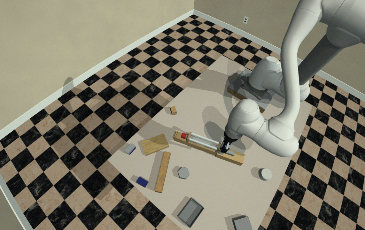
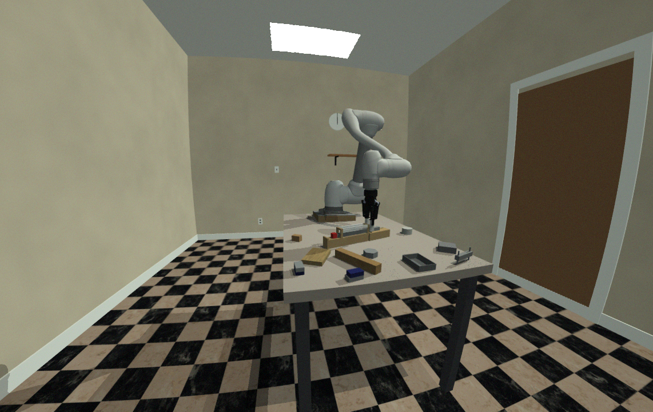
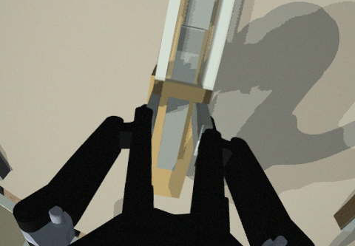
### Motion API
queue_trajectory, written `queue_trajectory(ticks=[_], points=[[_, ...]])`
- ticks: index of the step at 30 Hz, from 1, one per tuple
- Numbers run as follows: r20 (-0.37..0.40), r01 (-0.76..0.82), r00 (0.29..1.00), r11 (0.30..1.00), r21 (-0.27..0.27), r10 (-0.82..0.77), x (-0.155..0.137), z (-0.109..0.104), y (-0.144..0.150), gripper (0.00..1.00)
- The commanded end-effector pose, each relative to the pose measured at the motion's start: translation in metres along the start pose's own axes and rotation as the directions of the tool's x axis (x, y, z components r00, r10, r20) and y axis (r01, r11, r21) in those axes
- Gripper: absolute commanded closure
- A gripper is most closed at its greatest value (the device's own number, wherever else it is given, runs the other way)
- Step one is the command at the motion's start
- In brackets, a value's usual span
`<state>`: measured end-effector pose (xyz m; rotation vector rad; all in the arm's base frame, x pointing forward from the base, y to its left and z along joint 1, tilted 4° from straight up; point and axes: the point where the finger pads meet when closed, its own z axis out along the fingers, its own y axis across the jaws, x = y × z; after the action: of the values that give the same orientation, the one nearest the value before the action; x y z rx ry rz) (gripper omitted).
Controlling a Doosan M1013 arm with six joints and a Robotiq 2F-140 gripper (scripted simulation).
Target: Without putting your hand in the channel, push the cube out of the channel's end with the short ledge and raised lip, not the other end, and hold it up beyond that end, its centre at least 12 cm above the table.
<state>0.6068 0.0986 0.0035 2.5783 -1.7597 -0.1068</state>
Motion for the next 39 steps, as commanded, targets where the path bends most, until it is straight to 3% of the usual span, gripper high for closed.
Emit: queue_trajectory(ticks=[1,21,23,29,39], points=[[0.0,0.0,1.0,1.0,0.0,0.0,0.0,0.0,0.0,0.77],[0.0,0.0,1.0,1.0,0.0,0.0,0.0,-0.001,0.0,0.77],[0.0,0.0,1.0,1.0,0.0,0.0,0.0,-0.008,0.0,0.77],[0.0,0.0,1.0,1.0,0.0,0.0,0.0,-0.064,0.0,0.77],[0.0,0.0,1.0,1.0,0.0,0.0,0.0,-0.067,0.0,0.77]])
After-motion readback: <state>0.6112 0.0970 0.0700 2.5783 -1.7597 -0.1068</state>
